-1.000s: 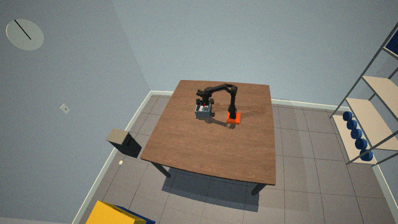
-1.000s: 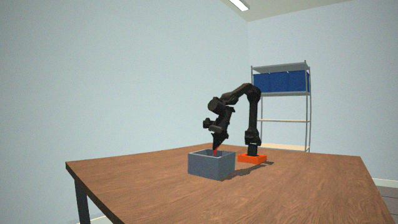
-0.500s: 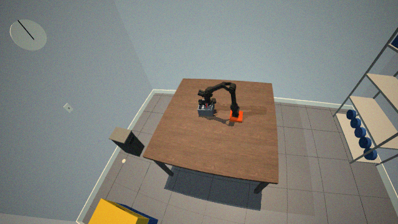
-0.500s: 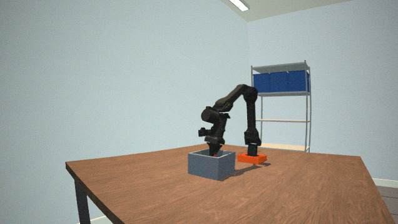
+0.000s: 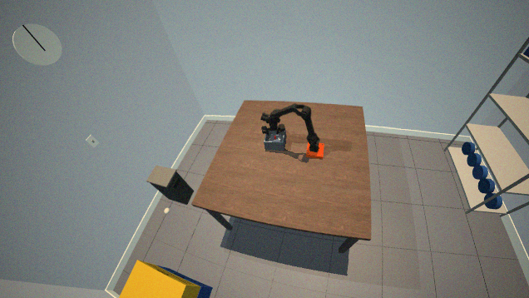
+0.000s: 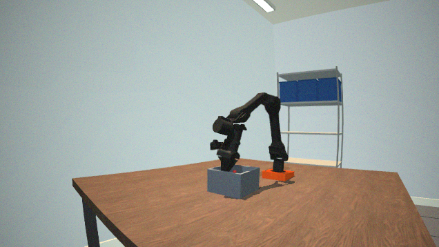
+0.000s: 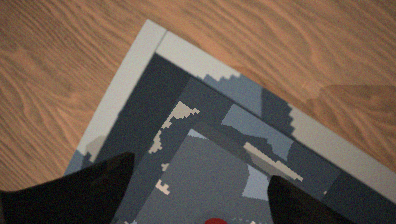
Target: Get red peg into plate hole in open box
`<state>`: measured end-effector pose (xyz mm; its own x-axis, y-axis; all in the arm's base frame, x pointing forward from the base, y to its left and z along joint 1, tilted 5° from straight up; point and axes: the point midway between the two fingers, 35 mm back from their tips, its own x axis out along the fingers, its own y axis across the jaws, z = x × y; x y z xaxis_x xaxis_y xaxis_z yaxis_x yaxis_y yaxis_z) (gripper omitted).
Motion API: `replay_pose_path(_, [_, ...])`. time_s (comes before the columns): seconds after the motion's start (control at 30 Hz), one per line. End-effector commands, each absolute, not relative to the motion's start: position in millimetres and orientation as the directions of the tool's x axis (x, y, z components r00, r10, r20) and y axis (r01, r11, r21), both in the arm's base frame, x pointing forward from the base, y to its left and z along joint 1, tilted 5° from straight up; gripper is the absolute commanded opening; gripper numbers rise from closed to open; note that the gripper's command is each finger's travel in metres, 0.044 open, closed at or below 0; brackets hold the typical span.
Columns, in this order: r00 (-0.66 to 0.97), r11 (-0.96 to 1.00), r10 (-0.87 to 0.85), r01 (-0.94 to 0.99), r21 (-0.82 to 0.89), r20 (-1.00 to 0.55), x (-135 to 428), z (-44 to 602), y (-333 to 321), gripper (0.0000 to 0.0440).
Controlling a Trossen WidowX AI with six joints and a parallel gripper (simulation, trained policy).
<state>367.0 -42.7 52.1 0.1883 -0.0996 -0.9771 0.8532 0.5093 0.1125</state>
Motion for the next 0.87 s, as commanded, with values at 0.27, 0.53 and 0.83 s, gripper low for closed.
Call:
replay_pose_path(0.27, [0.277,0.506,-0.153,0.846,0.166,-0.949,404.7,68.2,-74.1,0.0440])
replay_pose_path(0.53, [0.322,0.498,-0.185,0.845,0.194,-0.929,419.0,76.8,-89.0,0.0440])
replay_pose_path(0.83, [0.322,0.498,-0.185,0.845,0.194,-0.929,419.0,76.8,-89.0,0.0440])
